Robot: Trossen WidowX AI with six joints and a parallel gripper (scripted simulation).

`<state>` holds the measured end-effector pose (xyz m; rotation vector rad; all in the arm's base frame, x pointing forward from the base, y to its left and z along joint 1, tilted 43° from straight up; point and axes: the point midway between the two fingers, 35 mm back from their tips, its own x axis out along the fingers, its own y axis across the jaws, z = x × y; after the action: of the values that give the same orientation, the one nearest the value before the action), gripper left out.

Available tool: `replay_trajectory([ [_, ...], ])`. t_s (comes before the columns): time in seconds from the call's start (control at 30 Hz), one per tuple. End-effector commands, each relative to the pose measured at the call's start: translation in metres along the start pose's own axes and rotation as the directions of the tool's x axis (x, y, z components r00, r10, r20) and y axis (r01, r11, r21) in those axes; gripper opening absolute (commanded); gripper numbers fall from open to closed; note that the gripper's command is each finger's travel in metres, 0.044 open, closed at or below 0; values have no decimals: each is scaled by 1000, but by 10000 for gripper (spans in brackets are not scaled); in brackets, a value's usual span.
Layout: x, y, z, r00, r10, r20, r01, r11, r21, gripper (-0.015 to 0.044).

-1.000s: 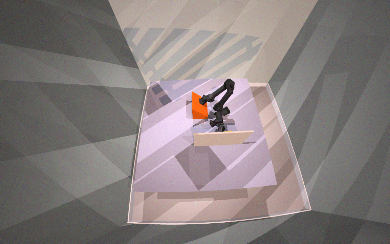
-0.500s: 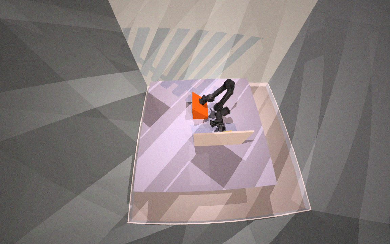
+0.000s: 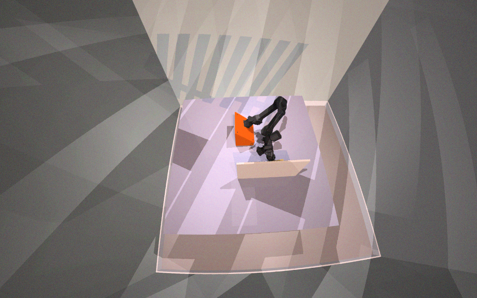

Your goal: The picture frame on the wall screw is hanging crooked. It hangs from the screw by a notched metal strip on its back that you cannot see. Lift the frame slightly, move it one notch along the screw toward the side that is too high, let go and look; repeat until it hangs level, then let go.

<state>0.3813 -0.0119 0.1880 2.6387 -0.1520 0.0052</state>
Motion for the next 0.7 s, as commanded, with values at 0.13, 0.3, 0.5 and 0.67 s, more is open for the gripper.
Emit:
replay_trajectory([
  [0.13,0,0,-1,1000,-2,-3,2,1000,3,227],
  [0.3,0,0,-1,1000,-2,-3,2,1000,3,193],
  [0.5,0,0,-1,1000,-2,-3,2,1000,3,153],
  [0.67,0,0,-1,1000,-2,-3,2,1000,3,120],
])
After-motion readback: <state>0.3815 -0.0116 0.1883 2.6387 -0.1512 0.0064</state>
